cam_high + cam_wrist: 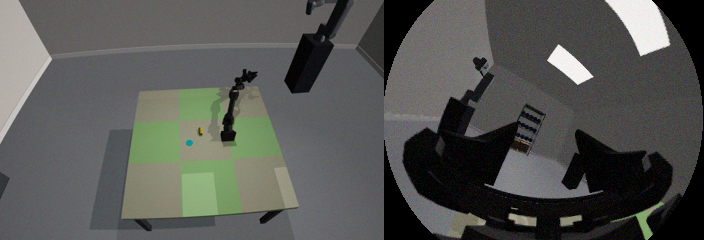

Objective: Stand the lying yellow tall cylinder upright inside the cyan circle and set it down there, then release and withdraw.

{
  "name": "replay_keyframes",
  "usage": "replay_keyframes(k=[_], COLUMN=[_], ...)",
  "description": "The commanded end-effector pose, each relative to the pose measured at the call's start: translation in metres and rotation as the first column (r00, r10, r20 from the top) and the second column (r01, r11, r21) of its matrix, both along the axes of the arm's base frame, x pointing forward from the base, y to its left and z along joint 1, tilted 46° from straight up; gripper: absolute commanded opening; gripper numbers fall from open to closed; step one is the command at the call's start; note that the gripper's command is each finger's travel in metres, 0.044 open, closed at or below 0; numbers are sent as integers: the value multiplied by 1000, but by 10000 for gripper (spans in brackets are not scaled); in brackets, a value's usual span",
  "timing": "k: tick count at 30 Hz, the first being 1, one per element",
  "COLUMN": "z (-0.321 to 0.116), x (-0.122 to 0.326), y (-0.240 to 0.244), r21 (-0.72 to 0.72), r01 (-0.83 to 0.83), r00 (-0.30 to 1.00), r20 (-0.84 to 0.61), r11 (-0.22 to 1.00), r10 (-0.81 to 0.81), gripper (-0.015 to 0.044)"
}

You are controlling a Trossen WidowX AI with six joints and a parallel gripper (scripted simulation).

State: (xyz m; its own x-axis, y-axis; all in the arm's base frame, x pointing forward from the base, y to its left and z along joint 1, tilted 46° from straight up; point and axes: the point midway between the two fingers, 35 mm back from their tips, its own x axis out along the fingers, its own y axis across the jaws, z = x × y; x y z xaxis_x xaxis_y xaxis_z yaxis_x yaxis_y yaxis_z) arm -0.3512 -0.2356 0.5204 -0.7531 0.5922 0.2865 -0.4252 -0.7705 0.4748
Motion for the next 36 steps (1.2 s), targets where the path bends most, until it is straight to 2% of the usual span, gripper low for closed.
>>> replay_keyframes(k=[1, 4, 9, 18, 27, 36], z=[0, 0, 4, 15, 18, 14], x=[0, 5, 22, 82, 157, 245], y=[-1, -13, -45, -116, -176, -221], r21=[2, 32, 112, 287, 449, 589], r01=[-2, -28, -107, -310, -490, -618], r00=[1000, 1000, 994, 951, 865, 739], r20=[1, 16, 43, 87, 143, 209], r11=[1000, 999, 988, 906, 747, 521], r10=[2, 27, 103, 298, 481, 641], gripper=[374, 309, 309, 309, 309, 309])
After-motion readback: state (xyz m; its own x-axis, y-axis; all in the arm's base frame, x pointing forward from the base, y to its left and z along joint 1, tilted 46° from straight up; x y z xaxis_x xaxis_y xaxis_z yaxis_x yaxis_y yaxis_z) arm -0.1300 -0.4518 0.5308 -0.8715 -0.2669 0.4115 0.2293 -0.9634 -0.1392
